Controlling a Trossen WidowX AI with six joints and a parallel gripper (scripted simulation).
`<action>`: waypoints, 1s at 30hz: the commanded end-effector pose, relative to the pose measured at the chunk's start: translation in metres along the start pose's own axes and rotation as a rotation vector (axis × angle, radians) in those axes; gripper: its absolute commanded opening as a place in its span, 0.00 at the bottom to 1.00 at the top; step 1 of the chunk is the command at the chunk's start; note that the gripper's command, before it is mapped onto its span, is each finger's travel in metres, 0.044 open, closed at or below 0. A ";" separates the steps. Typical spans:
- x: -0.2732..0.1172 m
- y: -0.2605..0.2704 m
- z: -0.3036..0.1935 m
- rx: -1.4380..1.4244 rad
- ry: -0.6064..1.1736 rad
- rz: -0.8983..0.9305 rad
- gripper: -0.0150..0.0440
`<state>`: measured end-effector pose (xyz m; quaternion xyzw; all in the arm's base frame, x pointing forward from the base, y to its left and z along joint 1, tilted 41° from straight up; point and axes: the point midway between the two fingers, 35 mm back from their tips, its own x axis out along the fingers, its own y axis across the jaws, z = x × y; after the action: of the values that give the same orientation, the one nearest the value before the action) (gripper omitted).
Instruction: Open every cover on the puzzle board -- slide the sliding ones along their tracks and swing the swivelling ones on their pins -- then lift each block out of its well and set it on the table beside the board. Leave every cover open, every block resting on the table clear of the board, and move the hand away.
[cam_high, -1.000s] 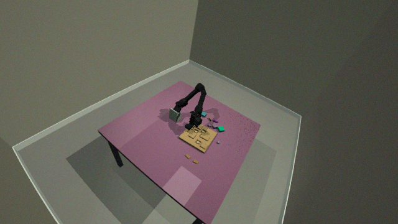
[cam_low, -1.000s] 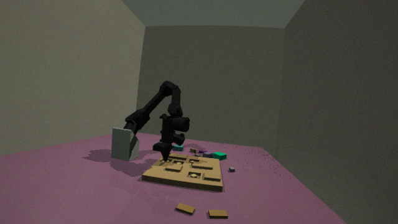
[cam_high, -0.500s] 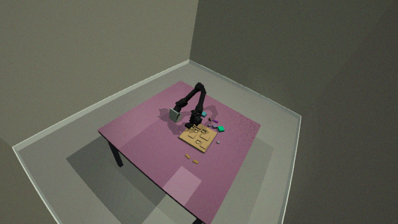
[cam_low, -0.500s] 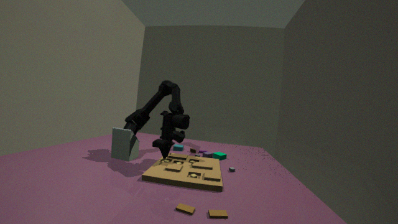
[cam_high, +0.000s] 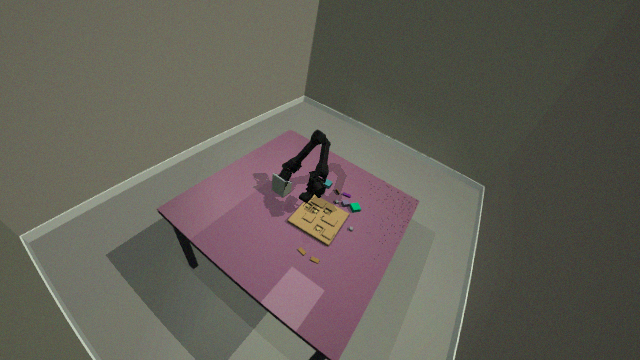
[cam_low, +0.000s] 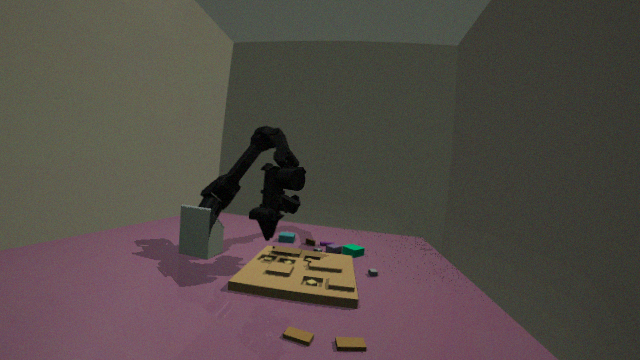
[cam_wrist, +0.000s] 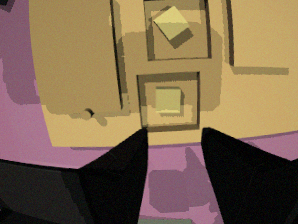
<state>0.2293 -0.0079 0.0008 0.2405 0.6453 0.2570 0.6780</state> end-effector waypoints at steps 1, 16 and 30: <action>-0.001 0.000 0.001 -0.052 -0.003 -0.005 0.50; 0.004 0.000 0.001 -0.292 -0.002 -0.006 0.50; 0.009 0.000 0.001 -0.516 -0.002 -0.006 0.50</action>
<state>0.2310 -0.0027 -0.0047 0.0740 0.5687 0.3968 0.7167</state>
